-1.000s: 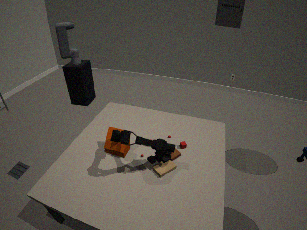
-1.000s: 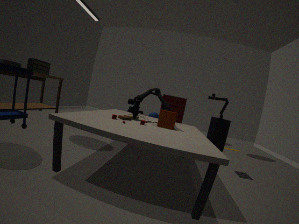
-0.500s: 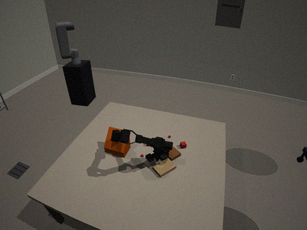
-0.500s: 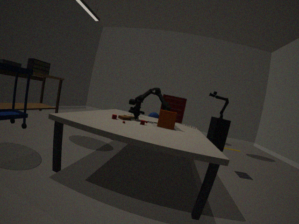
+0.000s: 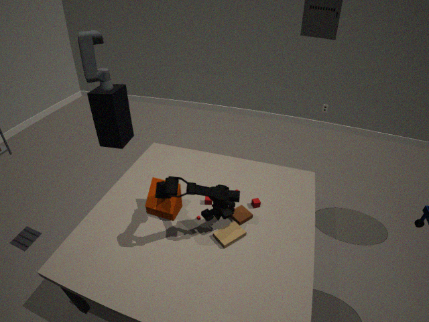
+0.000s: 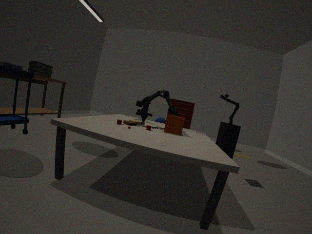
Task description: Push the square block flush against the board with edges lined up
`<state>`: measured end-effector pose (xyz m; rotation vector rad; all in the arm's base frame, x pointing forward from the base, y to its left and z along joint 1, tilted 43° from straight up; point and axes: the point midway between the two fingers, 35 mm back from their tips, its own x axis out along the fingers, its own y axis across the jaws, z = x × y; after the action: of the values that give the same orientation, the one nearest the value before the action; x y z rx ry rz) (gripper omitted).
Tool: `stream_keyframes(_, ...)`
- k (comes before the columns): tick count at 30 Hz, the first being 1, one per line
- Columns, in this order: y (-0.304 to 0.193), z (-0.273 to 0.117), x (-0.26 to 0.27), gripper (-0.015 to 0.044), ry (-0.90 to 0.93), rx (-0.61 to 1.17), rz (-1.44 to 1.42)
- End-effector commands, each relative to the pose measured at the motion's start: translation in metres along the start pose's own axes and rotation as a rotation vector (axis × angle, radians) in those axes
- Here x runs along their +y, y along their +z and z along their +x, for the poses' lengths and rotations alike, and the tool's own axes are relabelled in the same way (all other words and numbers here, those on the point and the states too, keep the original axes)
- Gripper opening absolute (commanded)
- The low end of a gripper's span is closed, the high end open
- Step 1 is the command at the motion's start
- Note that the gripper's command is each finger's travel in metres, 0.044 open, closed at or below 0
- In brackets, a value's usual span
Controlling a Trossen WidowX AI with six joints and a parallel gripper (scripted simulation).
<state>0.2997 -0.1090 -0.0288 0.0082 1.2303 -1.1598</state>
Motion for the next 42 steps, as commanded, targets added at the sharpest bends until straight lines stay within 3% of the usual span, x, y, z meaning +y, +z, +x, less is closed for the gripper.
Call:
stream_keyframes(1, 0.003, -0.022, 0.001, 0.0, 0.012, -0.009, 0.012)
stream_keyframes(6, 0.011, -0.018, 0.005, 0.0, 0.016, -0.016, 0.007)
stream_keyframes(23, 0.178, -0.026, -0.003, 0.0, 0.012, -0.015, 0.015)
stream_keyframes(28, 0.179, -0.023, -0.004, 0.0, 0.012, -0.016, 0.015)
stream_keyframes(33, 0.18, 0.029, -0.004, 0.0, 0.01, -0.017, 0.015)
stream_keyframes(42, 0.178, 0.029, -0.003, 0.0, 0.01, -0.017, 0.015)
